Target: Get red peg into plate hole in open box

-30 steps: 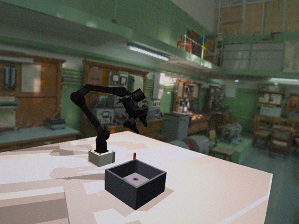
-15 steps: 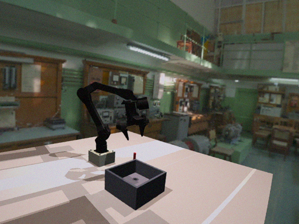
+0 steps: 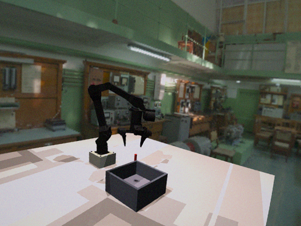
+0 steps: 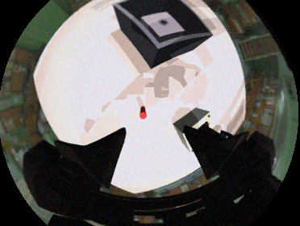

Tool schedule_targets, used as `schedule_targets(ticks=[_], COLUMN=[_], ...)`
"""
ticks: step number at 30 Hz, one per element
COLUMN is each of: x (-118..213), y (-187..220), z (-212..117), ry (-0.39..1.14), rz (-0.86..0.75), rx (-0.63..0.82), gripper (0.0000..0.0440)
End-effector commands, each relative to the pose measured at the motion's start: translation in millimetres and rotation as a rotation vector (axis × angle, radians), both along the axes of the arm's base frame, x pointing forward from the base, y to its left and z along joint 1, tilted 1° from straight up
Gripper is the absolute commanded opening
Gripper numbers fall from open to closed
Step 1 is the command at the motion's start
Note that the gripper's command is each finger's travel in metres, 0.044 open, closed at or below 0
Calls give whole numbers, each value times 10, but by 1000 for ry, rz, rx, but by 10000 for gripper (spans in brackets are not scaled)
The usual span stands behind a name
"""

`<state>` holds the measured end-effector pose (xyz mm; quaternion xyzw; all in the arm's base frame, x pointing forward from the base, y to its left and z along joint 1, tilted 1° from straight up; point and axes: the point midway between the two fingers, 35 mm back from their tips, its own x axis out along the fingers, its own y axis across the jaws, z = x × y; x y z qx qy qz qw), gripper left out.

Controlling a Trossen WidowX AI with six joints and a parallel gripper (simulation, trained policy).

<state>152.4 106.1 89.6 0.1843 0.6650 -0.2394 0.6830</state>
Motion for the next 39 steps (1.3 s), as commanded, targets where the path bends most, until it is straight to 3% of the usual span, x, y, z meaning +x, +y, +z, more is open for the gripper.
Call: schedule_targets(ticks=[1,24,26,39], x=[15,146,146,88], y=[11,51,44,-24], z=[-125,-900,-962,-1198], ry=[36,39,39,100], rz=[-39,-89,-88,-96], rx=[-25,-85,-89,-146], gripper=[440,433,403,63])
